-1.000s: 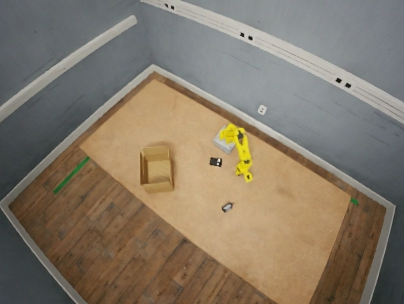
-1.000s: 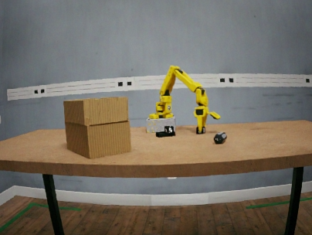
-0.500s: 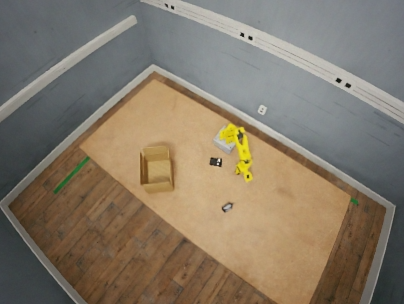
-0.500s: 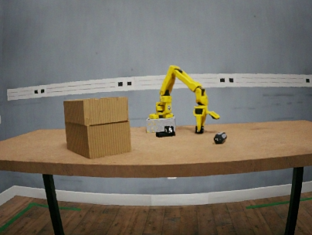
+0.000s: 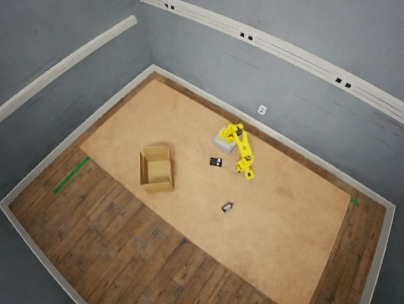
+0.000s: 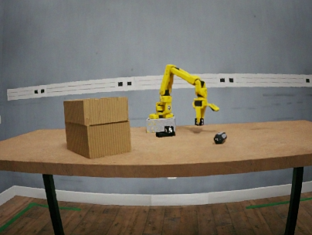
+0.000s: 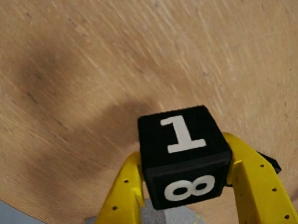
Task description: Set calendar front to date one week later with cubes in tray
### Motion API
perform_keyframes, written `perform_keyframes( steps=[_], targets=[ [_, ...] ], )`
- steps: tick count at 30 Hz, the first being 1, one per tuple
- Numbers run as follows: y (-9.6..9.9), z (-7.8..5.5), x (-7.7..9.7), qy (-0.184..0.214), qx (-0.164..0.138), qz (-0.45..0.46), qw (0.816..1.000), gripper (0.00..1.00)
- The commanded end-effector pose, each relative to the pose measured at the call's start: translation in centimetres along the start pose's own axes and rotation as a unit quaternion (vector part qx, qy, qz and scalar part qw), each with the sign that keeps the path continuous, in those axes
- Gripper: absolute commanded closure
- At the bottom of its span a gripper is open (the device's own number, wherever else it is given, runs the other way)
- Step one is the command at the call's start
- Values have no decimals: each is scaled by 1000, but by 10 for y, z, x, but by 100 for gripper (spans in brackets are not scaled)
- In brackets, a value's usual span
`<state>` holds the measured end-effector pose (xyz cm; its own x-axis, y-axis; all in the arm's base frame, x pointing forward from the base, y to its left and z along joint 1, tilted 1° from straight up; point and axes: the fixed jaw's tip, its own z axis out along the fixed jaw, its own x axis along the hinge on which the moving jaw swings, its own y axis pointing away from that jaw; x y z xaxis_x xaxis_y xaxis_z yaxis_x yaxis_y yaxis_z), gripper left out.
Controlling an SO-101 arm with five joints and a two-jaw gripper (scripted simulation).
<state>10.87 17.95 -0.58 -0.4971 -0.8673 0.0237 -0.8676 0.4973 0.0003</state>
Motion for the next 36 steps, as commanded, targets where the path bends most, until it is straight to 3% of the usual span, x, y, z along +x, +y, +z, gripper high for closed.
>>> perform_keyframes(
  steps=[1, 12, 30, 36],
  targets=[
    [2, -8, -2, -8, 0, -2, 1000, 100],
    [2, -8, -3, -20, 1, -1, 1000, 100],
    [0, -4, -8, -184, 7, 15, 983, 100],
    [0, -5, -8, -208, 8, 17, 978, 100]
  ],
)
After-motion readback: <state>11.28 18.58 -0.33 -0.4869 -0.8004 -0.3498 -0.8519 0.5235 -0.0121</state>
